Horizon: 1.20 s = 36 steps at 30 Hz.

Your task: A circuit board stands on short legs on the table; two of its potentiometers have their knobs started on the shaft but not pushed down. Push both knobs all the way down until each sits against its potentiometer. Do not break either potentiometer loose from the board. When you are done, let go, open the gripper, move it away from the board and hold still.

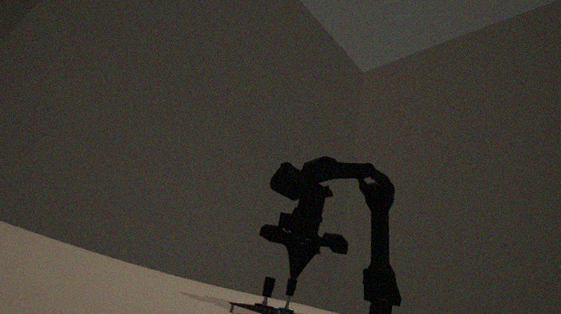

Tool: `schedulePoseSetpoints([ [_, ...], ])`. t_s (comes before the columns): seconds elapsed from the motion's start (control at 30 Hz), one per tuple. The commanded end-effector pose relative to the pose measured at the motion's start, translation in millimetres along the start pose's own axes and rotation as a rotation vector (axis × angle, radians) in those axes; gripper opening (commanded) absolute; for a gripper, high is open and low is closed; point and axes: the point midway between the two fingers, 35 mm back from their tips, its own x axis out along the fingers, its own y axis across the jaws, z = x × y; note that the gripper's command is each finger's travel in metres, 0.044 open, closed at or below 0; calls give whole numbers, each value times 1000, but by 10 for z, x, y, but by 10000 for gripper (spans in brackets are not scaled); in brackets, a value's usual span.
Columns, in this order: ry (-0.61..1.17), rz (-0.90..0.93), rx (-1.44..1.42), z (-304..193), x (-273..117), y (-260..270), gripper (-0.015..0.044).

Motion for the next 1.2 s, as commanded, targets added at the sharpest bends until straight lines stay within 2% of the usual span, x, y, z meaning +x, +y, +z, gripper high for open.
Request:
schedulePoseSetpoints([
  [0.0,20,6,4,10,164,-13,0],
  [1.17,20,6,4,5,329,-11,0],
])
